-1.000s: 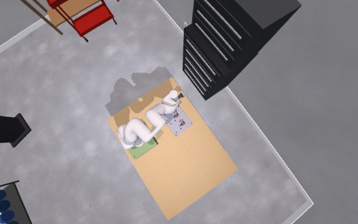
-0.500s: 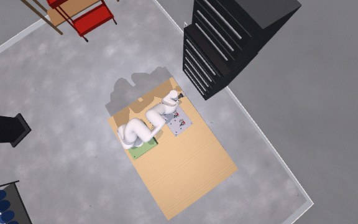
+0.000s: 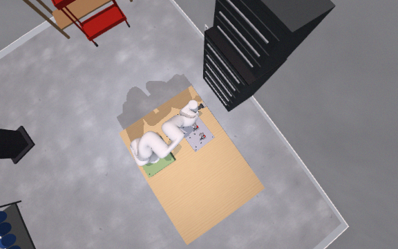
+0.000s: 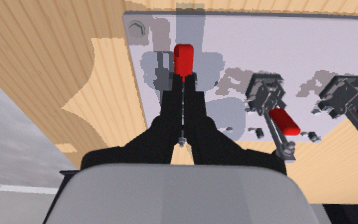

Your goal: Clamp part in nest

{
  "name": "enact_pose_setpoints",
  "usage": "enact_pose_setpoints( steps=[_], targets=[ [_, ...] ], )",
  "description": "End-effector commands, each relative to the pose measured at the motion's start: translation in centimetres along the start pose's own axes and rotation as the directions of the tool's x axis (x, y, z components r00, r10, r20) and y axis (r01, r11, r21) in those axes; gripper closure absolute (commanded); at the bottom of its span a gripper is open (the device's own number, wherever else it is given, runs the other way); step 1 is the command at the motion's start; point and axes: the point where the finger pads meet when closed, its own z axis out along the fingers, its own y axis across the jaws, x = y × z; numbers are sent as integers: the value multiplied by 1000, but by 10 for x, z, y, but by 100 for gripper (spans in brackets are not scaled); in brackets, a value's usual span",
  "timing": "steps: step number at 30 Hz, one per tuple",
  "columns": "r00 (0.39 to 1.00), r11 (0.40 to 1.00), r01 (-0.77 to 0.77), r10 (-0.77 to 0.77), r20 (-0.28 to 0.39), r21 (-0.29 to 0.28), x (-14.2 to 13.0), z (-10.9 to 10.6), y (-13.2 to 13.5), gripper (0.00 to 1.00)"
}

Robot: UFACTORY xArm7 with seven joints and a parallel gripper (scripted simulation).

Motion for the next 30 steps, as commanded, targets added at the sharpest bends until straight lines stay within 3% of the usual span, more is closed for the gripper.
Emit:
enact_pose_setpoints(
  steps=[1,30],
  targets=[
    [1000,1000,0,0,-5,0,2,-2,0,100],
    [1000,1000,0,0,-5,0,6,-2,0,100]
  ],
)
